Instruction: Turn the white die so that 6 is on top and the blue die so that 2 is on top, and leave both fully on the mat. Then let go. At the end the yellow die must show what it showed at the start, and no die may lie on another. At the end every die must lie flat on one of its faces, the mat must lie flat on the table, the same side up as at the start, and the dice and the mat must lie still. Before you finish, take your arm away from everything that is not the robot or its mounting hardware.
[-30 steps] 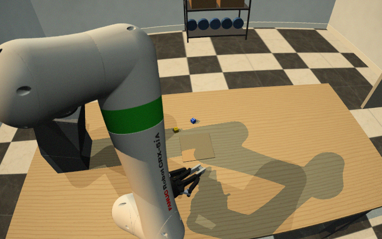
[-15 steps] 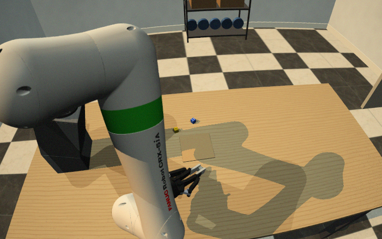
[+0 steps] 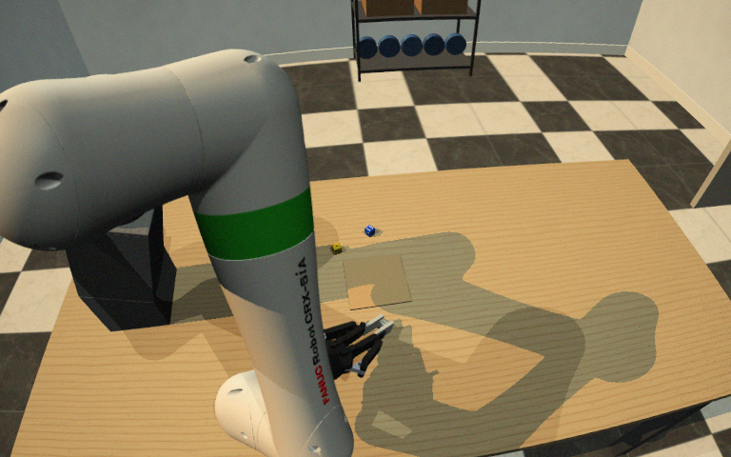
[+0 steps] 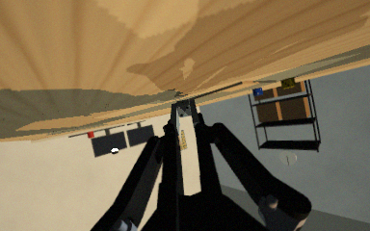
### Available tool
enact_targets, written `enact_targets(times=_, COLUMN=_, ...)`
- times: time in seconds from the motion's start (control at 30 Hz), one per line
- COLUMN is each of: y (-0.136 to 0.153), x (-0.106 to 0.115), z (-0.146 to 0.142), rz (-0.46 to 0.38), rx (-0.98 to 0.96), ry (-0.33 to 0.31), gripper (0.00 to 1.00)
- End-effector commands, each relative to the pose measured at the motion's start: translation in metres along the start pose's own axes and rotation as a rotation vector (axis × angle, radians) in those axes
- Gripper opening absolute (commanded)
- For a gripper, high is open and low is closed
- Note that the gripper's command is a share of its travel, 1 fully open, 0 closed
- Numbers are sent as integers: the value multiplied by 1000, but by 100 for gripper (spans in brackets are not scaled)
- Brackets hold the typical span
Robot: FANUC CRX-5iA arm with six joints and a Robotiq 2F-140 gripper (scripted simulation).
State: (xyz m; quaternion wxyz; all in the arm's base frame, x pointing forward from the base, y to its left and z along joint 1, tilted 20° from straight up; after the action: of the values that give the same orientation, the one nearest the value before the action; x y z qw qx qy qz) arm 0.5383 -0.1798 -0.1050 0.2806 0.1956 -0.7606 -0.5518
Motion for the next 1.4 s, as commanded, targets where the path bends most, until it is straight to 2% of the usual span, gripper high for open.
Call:
enact_targets(times=0.0, y=-2, x=-1, z=0, rz=0, rx=0, ry=0, gripper=9)
enact_targets(times=1.37, y=-7, x=-4, z=0, rz=0, rx=0, ry=0, gripper=9)
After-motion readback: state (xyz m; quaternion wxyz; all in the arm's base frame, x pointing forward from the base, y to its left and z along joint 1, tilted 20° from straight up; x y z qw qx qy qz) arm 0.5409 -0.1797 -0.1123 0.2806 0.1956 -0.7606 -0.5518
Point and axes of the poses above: the point where the finger pads meet when closed, its own x axis back along the fingers, its own z axis across the jaws, y = z × x, the point moved 3 cm from there along x, back along the fingers, and after that the axes turned 1 degree about x, right-handed, at the moved point
